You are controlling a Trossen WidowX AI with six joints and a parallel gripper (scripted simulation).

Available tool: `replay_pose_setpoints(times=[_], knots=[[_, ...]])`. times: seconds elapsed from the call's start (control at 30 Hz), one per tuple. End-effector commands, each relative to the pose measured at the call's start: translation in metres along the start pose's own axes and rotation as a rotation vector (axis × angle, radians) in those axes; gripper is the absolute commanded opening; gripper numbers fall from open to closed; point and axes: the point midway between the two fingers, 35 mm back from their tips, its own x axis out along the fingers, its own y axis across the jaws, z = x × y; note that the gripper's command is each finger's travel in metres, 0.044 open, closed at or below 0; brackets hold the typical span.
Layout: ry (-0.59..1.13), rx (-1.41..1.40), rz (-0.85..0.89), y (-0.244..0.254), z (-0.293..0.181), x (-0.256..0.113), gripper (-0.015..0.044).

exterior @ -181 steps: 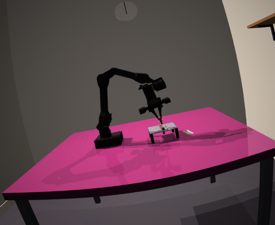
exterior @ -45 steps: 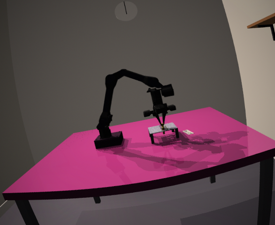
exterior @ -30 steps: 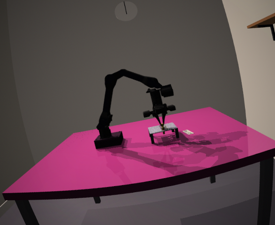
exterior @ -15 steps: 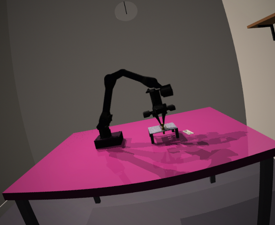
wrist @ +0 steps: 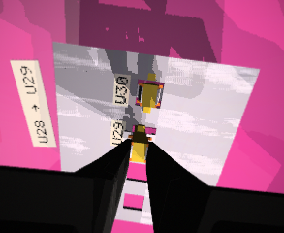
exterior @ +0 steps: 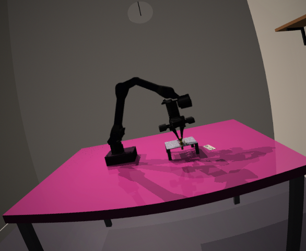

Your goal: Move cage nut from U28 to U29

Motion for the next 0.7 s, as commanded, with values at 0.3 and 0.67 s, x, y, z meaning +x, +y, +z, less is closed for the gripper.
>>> replay_pose_setpoints(times=[0.3,0.67], knots=[[0.003,-0.004,0.014,-0.0008,-0.0005,0.0008,0.0036],[0.003,-0.004,0.031,-0.0016,-0.0005,0.0013,0.0036]])
